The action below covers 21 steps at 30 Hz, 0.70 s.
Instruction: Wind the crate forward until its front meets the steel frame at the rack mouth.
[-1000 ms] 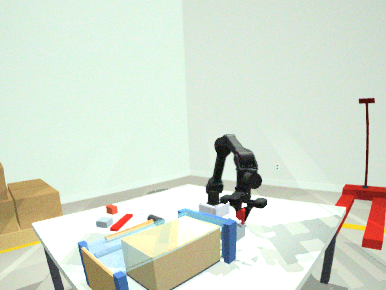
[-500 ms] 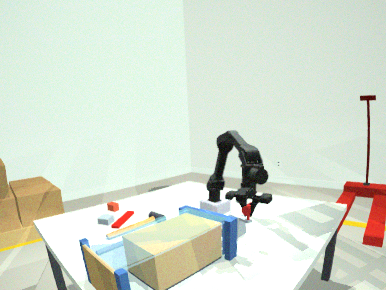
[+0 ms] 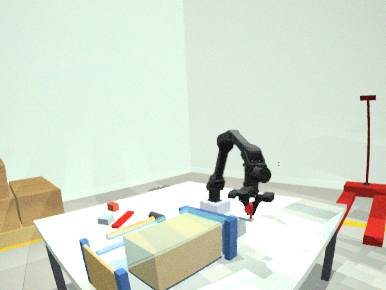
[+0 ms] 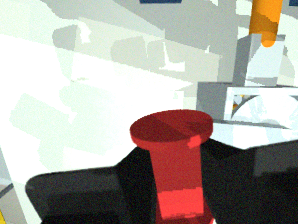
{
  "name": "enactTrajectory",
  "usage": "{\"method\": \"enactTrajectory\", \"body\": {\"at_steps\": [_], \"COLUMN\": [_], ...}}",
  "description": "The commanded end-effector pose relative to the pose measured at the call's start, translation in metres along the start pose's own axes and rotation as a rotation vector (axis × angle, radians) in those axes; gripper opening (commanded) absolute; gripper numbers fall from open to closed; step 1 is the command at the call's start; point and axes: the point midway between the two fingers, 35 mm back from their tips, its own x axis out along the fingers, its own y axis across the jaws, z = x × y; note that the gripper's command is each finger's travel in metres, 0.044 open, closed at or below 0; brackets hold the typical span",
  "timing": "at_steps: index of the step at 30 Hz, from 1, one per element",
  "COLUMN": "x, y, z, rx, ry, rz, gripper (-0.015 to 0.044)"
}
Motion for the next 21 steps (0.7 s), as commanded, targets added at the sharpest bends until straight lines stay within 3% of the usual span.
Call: {"method": "enactTrajectory", "body": {"at_steps": [1,21], "x": [0.002,0.001], "y": [0.003,0.000], "z": [-0.023,-0.049], "rx": [-0.021,-0.021], "ry": [0.040,0.042], "rz": [-0.004,-0.004], "gripper": [0.0000,0.0000]}}
